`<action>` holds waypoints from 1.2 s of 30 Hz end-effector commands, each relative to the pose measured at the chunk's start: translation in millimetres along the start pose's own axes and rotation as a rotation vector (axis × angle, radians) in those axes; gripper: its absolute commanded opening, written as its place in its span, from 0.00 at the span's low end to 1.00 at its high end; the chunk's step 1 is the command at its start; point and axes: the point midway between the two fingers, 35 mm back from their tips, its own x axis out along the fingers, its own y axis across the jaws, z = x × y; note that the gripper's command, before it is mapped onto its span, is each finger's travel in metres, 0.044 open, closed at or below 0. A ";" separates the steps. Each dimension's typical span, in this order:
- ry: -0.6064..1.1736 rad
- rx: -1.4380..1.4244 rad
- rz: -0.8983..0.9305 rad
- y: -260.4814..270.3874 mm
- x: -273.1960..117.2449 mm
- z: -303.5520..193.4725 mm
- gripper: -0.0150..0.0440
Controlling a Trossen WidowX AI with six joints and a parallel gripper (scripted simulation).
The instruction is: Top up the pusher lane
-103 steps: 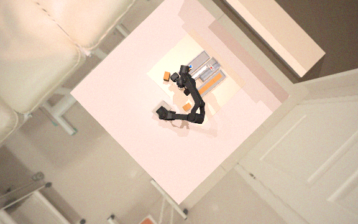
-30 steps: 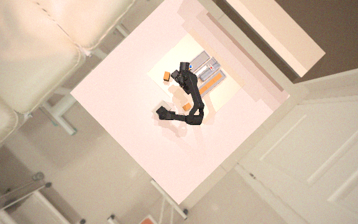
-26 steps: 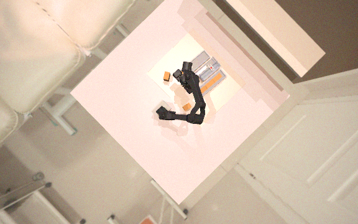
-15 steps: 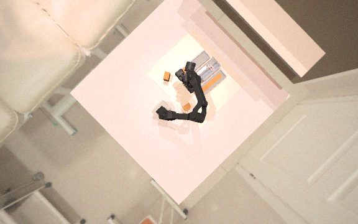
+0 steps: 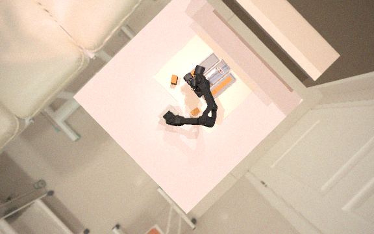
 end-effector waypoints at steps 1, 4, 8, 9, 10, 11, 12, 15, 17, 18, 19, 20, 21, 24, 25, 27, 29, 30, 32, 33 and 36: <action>0.005 -0.011 -0.009 0.4 3.2 -1.1 0.25; 0.005 -0.011 -0.009 0.5 3.2 0.2 0.25; 0.005 -0.011 -0.009 0.6 3.3 1.9 0.25; 0.005 -0.011 -0.009 0.6 3.3 2.4 0.25; 0.005 -0.011 -0.009 0.6 3.3 2.8 0.25; 0.005 -0.011 -0.009 0.6 3.3 3.3 0.25; 0.005 -0.011 -0.009 0.7 3.3 3.7 0.25; 0.005 -0.011 -0.009 0.7 3.4 5.0 0.25; 0.005 -0.011 -0.009 0.8 3.4 5.9 0.25; 0.005 -0.011 -0.009 0.8 3.4 6.3 0.25; 0.005 -0.011 -0.009 0.8 3.5 6.8 0.25; 0.005 -0.011 -0.009 0.8 3.5 7.2 0.25; 0.005 -0.011 -0.008 0.8 3.5 7.7 0.25; 0.005 -0.011 -0.008 0.9 3.6 9.0 0.25; 0.005 -0.011 -0.008 0.9 3.6 9.4 0.25; 0.005 -0.011 -0.008 0.9 3.7 10.3 0.25; 0.005 -0.011 -0.008 1.0 3.7 11.2 0.25; 0.005 -0.011 -0.008 1.0 3.8 11.6 0.25; 0.004 -0.011 -0.008 1.0 3.8 12.5 0.25; 0.004 -0.011 -0.008 1.0 3.9 12.9 0.25; 0.004 -0.011 -0.008 1.1 4.0 14.2 0.25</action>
